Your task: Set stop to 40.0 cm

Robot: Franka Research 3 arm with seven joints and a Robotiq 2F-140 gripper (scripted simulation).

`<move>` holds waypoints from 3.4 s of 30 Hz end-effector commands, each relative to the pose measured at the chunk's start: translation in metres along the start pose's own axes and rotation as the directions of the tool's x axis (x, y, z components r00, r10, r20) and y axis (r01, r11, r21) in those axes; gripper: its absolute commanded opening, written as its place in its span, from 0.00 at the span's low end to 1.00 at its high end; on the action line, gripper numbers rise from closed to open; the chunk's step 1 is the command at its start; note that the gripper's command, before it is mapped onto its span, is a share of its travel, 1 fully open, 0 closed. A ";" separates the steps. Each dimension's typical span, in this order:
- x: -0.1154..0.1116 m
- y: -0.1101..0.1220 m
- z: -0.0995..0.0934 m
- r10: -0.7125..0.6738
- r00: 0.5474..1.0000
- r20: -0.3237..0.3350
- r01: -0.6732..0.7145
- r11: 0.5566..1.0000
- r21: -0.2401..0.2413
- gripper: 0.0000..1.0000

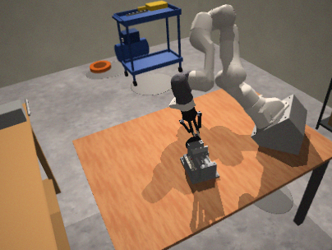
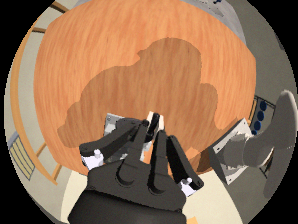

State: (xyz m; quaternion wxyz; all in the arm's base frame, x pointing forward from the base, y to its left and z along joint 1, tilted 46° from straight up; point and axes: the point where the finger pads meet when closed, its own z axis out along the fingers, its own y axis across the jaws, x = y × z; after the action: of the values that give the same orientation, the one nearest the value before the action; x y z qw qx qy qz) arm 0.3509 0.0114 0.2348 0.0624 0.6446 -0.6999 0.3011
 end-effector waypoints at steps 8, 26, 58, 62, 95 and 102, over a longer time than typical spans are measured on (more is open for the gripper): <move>0.000 0.002 -0.003 -0.003 1.000 0.000 0.003 1.000 -0.010 0.04; 0.000 0.002 -0.005 -0.003 1.000 0.000 0.003 1.000 -0.010 0.04; 0.000 0.002 -0.006 -0.003 1.000 0.000 0.003 1.000 -0.010 0.04; 0.000 0.002 -0.006 -0.003 1.000 0.000 0.003 1.000 -0.010 0.04; 0.000 -0.002 -0.012 -0.003 1.000 0.000 0.003 1.000 -0.010 0.04; 0.000 -0.005 -0.015 -0.003 1.000 0.000 0.003 1.000 -0.010 0.04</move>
State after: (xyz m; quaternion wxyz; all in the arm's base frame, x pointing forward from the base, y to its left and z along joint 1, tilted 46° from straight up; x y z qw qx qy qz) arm 0.3515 0.0181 0.2473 0.0639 0.6445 -0.7006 0.2996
